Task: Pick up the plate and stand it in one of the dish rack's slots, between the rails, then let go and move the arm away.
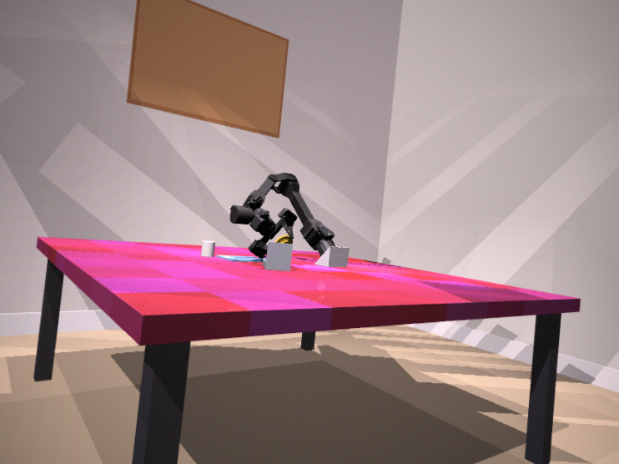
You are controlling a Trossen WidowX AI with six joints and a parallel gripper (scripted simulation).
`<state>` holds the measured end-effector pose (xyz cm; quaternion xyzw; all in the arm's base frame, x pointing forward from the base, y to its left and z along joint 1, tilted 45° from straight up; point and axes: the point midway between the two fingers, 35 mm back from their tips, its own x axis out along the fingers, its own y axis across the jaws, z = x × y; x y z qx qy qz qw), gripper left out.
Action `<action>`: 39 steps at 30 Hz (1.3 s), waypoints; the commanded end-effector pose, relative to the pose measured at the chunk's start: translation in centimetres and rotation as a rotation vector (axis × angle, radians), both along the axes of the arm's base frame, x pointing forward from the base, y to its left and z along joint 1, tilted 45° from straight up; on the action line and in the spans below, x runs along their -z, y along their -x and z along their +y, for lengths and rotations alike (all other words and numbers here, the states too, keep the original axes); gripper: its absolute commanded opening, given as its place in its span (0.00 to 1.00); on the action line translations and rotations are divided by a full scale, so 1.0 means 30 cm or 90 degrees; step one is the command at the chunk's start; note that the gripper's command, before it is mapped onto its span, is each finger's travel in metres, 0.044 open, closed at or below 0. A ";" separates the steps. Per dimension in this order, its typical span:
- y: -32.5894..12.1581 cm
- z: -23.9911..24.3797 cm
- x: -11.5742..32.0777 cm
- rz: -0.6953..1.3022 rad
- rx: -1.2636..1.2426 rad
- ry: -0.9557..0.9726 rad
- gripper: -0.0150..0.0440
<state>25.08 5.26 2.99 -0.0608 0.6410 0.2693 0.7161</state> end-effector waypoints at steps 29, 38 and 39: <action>0.010 -0.079 -0.031 -0.484 -0.351 -0.115 0.25; 0.025 -0.099 -0.052 -0.621 -0.434 -0.079 0.25; 0.025 -0.099 -0.052 -0.621 -0.434 -0.079 0.25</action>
